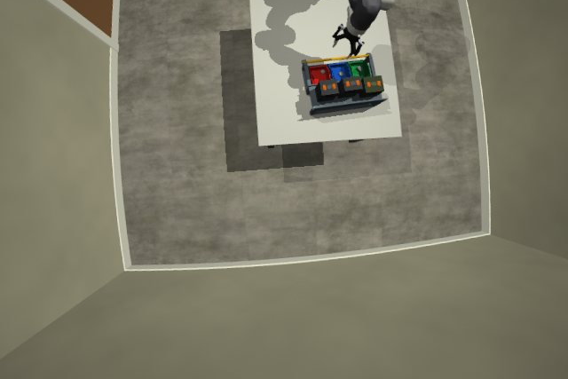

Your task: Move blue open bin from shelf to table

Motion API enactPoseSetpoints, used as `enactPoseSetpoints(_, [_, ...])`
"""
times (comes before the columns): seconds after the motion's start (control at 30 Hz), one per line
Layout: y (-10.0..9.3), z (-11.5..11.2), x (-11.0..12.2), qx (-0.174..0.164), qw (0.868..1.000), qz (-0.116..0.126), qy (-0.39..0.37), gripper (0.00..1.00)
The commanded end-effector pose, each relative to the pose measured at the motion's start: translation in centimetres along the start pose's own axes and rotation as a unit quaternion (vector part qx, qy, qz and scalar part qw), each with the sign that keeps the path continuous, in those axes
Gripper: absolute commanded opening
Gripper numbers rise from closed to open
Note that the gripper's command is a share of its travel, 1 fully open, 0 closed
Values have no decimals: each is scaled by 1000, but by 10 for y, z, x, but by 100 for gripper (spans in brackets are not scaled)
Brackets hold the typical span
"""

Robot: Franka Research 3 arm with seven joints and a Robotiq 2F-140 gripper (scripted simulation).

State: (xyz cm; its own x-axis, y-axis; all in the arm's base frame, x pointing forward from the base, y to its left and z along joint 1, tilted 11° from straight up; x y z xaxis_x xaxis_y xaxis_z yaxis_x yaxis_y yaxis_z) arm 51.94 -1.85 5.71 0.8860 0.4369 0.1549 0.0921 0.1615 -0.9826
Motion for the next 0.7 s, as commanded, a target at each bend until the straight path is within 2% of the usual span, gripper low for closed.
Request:
enactPoseSetpoints(0.0, [1,1,0,0,999,0,-50,57])
enactPoseSetpoints(0.1, [2,1,-1,1,992,-1,-127,57])
enactPoseSetpoints(0.53, [1,1,0,-1,992,0,-126,57])
enactPoseSetpoints(0.67, [2,2,0,0,974,-1,-228,57])
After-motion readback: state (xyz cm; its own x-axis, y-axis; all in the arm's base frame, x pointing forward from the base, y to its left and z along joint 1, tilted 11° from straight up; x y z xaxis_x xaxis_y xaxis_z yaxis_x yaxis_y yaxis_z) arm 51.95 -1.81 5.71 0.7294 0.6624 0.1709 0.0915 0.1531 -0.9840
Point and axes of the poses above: the point where the finger pads meet when closed, its own y axis out along the fingers, its own x axis across the jaws, z = x × y, the point moved 4 cm from there along -y, back along the fingers, and after that the axes turned 10 degrees about y, right-handed, at the moved point
